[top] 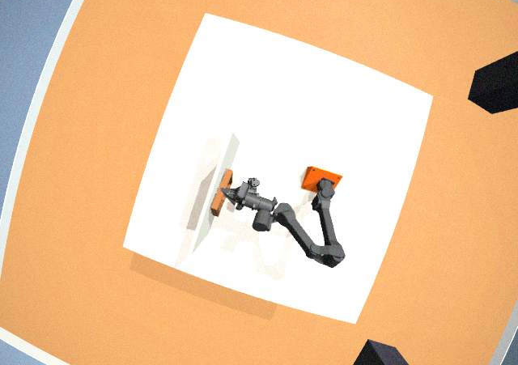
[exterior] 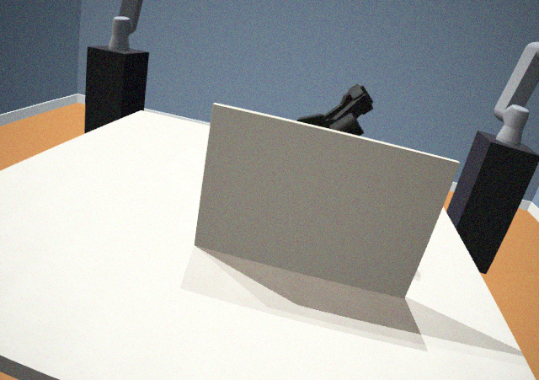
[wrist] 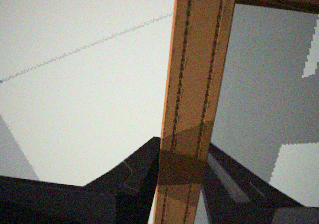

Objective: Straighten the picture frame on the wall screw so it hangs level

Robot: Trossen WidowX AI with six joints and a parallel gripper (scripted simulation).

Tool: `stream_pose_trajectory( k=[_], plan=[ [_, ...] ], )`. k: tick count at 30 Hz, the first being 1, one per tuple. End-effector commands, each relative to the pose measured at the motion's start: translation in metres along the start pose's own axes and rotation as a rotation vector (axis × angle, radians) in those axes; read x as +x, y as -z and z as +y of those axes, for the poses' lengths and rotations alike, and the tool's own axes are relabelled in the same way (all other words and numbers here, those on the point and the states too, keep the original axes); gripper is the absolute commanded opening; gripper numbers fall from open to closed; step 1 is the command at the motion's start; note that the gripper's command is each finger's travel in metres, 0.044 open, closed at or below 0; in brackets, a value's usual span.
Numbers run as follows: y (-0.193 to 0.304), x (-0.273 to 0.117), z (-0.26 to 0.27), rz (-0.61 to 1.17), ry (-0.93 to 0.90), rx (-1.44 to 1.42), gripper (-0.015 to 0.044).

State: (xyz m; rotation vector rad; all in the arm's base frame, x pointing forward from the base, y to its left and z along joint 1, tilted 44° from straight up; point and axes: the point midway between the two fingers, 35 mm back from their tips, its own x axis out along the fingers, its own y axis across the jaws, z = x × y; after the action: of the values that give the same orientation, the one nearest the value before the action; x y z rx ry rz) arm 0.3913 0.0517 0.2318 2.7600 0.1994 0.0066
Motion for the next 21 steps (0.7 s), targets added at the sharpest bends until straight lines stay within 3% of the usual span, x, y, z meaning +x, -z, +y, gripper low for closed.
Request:
stream_pose_trajectory(
  k=[1,21],
  plan=[
    [0.0062,0.0001,0.0035,0.013,-0.016,0.003,0.0000],
    [0.0122,0.0001,0.0046,0.013,-0.016,0.003,0.0000]
  ],
)
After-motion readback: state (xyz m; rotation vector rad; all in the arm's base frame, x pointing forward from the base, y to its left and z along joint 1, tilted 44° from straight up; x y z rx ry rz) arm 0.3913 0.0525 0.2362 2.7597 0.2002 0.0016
